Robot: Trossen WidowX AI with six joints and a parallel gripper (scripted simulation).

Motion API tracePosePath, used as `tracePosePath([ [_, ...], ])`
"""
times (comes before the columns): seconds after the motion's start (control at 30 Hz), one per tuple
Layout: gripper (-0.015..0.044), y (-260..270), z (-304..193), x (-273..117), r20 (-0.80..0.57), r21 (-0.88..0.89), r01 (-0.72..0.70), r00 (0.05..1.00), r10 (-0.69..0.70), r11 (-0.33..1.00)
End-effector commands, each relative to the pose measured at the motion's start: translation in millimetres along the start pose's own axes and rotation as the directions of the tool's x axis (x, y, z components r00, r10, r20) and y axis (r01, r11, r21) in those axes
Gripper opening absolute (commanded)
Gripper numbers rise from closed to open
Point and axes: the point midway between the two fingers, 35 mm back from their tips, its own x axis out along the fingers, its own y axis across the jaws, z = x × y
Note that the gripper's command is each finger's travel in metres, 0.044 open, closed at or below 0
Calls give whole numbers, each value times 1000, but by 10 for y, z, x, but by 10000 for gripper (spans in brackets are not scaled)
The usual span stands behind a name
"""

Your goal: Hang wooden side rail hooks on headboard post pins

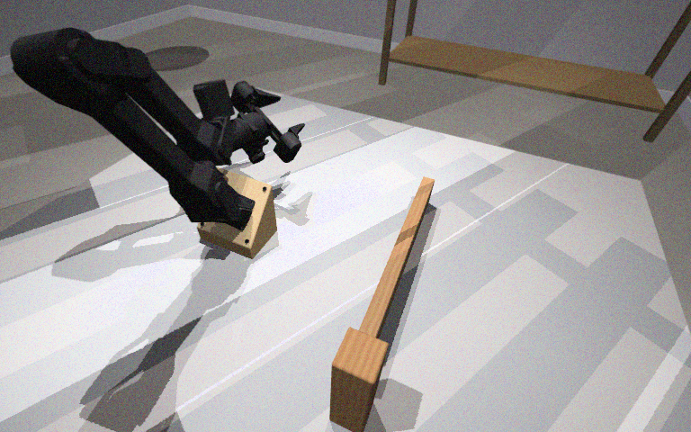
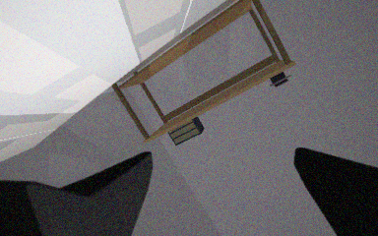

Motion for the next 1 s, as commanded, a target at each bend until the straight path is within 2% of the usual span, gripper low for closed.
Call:
tracePosePath([
  [0.0,426,-8,-10,4,0,0,0,1000,0,1000],
  [0.13,440,-121,-157,39,0,0,0,1000,0,1000],
  [0.33,440,-371,-661,-41,-2,0,0,1000,0,1000],
  [0.47,440,-392,-726,-69,-2,0,0,1000,0,1000],
  [0.53,440,-337,-701,-36,-15,75,-14,1000,15,997],
  [0.6,440,-229,-793,-27,-36,264,-47,998,58,963],
  [0.67,440,-105,-891,-23,-56,461,-69,993,107,885],
  [0.77,440,88,-1030,-30,-84,715,-67,980,181,696],
  [0.87,440,294,-1174,-52,-110,897,-16,960,257,441],
  [0.97,440,510,-1311,-92,-132,985,84,933,335,153],
])
